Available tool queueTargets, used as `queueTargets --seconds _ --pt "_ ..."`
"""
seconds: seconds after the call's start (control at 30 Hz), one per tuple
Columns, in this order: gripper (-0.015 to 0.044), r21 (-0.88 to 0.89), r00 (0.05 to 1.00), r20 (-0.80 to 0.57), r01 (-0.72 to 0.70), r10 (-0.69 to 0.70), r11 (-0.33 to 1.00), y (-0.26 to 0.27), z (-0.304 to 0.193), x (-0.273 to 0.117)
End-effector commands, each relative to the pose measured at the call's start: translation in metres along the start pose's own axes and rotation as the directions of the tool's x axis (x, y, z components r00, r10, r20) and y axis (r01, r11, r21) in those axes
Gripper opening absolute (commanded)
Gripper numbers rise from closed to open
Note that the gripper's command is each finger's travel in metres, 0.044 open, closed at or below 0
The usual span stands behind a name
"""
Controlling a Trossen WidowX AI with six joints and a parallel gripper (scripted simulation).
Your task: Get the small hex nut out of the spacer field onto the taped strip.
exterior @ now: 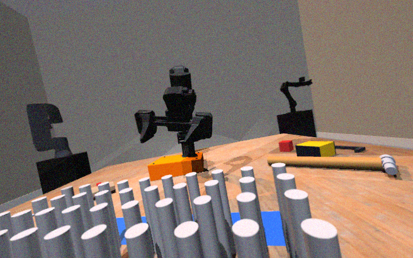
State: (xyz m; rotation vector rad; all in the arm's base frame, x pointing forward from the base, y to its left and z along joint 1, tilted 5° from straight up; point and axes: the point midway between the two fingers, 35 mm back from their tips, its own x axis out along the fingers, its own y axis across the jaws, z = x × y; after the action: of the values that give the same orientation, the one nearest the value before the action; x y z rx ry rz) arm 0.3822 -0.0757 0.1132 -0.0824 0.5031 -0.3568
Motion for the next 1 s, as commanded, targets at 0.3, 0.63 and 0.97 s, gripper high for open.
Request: queueTargets --seconds 0.3,0.63,0.97 --pt "0.044 -0.005 1.0 -0.005 0.005 -0.005 1.0 -0.001 -0.002 0.0" --pt "0.044 0.727 0.975 -0.176 0.22 -0.132 0.651 -0.092 -0.022 0.011" --pt "0.044 0.921 0.91 -0.355 0.3 -0.215 -0.25 -0.184 -0.054 -0.006"
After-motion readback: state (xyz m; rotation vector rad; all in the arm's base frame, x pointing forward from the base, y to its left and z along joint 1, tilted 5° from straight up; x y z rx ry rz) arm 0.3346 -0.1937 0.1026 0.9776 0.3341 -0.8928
